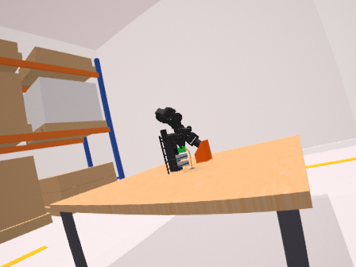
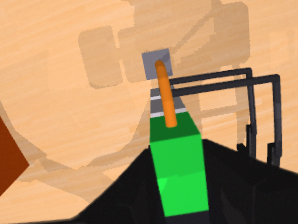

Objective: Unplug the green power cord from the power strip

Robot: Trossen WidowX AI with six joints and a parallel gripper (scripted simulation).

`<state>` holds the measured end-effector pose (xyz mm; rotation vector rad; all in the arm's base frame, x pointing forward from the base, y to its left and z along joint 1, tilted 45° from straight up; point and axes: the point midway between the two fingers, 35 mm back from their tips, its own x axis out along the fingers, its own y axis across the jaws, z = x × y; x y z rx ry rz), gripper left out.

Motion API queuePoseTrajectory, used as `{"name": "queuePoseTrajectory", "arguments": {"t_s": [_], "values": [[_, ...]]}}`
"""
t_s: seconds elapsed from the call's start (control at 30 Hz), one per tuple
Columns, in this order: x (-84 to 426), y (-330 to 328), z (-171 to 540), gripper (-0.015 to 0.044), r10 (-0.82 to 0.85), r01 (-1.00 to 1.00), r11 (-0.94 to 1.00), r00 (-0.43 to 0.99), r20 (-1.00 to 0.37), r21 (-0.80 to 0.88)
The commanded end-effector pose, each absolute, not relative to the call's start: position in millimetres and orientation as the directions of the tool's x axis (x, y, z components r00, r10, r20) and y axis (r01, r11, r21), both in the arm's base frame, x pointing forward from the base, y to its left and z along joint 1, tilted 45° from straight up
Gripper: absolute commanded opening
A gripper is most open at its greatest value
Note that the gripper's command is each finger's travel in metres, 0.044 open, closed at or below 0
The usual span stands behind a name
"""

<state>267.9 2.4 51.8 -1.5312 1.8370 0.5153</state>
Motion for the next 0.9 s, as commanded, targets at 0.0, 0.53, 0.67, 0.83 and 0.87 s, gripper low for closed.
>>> {"name": "queuePoseTrajectory", "arguments": {"t_s": [0.0, 0.53, 0.67, 0.83, 0.87], "values": [[271, 9, 46, 0.0, -0.69, -0.965, 0.23, -0.071, -0.72, -0.126], [279, 28, 31, 0.0, -0.689, -0.965, 0.228, -0.069, -0.721, -0.126], [280, 33, 27, 0.0, -0.689, -0.966, 0.227, -0.068, -0.721, -0.126], [282, 40, 22, 0.0, -0.689, -0.966, 0.227, -0.068, -0.722, -0.126], [279, 34, 25, 0.0026, -0.691, -0.967, 0.223, -0.07, -0.719, -0.121]]}}
